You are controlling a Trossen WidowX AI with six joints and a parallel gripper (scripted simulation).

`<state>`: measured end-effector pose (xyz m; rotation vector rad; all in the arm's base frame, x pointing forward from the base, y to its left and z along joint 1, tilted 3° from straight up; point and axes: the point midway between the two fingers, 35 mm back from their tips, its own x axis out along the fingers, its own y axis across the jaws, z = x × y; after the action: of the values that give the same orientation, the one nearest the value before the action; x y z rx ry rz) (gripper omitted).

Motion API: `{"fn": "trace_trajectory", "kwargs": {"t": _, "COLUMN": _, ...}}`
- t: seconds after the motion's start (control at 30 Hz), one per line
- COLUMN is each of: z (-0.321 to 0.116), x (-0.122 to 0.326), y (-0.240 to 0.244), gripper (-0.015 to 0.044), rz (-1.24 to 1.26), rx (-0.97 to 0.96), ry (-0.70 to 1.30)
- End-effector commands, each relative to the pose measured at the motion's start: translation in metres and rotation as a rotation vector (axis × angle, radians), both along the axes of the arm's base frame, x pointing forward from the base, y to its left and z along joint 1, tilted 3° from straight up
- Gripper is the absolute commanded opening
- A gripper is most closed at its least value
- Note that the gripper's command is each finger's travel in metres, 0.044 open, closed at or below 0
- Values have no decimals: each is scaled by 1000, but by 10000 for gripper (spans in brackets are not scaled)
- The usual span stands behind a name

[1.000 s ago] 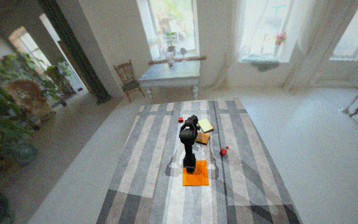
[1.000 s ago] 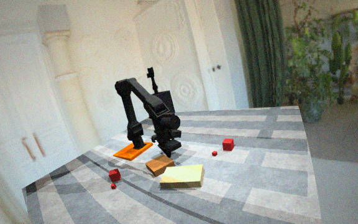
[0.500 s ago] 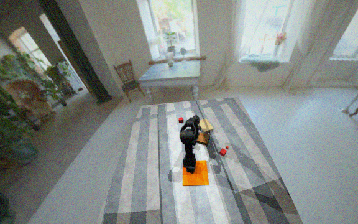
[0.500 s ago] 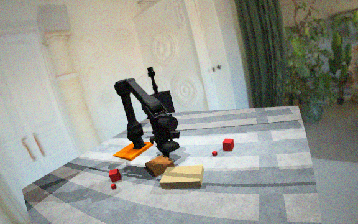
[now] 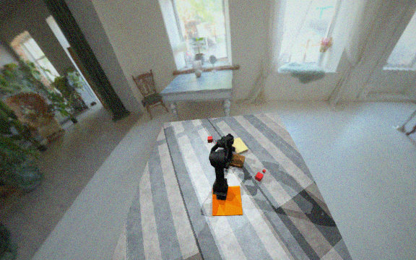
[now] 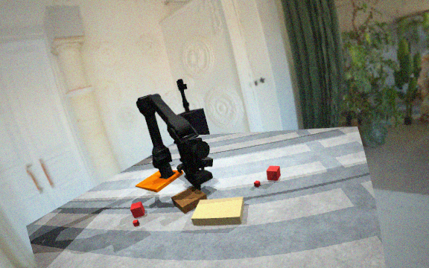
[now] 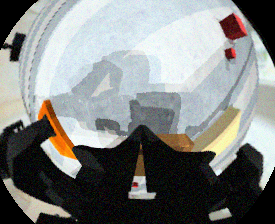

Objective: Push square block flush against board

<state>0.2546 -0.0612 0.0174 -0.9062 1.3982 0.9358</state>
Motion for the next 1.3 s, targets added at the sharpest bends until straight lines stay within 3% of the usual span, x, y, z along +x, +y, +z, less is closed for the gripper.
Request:
{"fn": "trace_trajectory", "kwargs": {"t": 0.0, "z": 0, "x": -1, "y": -4, "gripper": 0, "rz": 0, "rx": -5, "ry": 0}}
{"fn": "trace_trajectory", "kwargs": {"t": 1.27, "z": 0, "x": -9, "y": -33, "gripper": 0, "rz": 0, "rx": -8, "ry": 1}}
